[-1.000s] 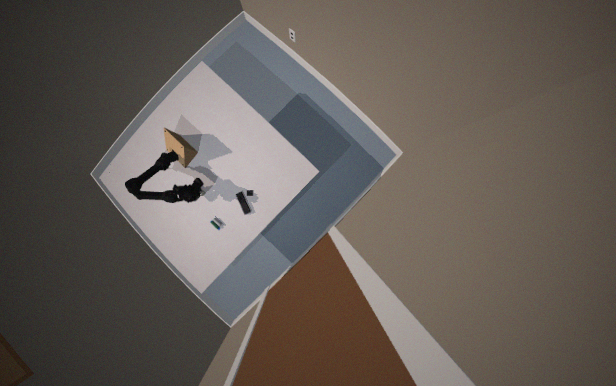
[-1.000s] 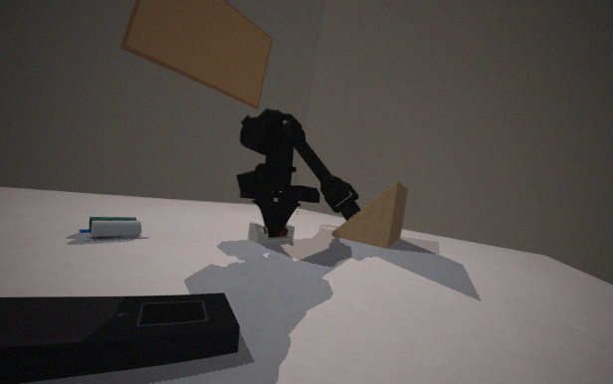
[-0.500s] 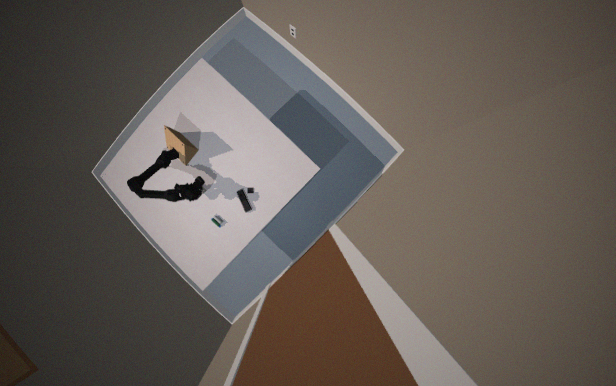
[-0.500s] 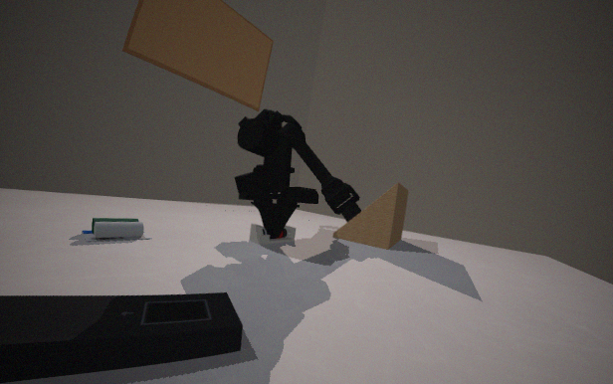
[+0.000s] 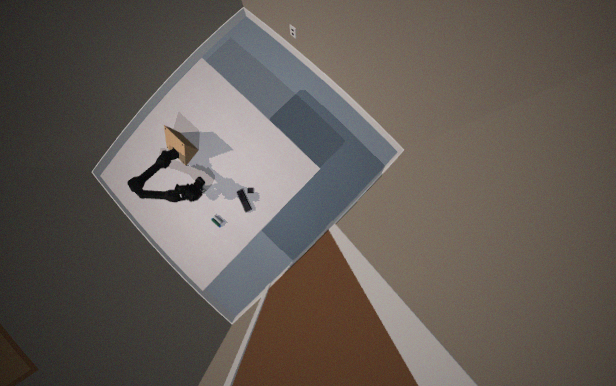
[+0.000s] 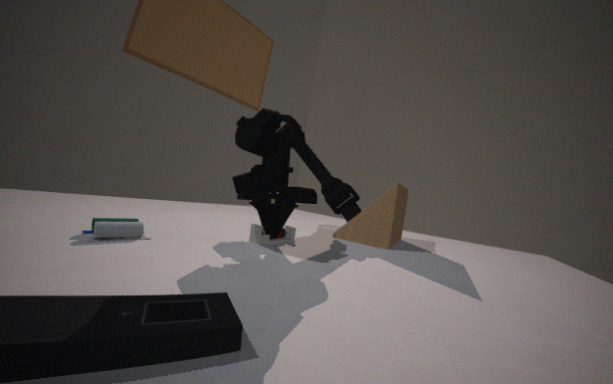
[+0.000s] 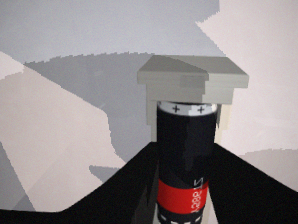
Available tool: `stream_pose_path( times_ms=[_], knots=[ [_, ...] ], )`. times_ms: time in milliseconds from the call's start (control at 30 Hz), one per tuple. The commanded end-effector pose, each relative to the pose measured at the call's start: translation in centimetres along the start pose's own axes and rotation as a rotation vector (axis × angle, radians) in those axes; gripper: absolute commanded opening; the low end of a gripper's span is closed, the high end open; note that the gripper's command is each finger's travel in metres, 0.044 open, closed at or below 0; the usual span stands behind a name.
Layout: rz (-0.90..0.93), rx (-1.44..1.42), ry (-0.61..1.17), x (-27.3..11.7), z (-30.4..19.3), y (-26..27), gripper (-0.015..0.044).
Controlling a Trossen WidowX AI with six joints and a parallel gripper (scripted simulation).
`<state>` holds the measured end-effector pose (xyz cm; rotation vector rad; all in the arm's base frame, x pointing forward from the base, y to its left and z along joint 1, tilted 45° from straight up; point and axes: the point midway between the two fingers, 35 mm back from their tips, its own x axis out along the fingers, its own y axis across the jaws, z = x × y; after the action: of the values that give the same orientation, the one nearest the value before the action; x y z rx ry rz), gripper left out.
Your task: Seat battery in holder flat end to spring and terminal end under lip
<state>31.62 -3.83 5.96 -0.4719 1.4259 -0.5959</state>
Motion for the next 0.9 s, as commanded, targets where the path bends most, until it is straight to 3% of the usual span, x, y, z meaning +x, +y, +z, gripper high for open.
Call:
stream_pose_path(
  times_ms=[0, 200, 333, 833, 867],
  knots=[
    [0.0, 0.002, -0.004, 0.0, 0.1, 0.0, 0.0073],
    [0.0, 0.002, -0.004, 0.0, 0.1, -0.1, 0.0073],
    [0.0, 0.002, -0.004, 0.0, 0.1, -0.1, 0.0175],
    [0.002, 0.003, -0.001, -1.5, 0.0, 0.1, 0.0175],
    [-0.003, -0.004, 0.0, -1.4, 0.0, 0.1, 0.0201]
  ],
)
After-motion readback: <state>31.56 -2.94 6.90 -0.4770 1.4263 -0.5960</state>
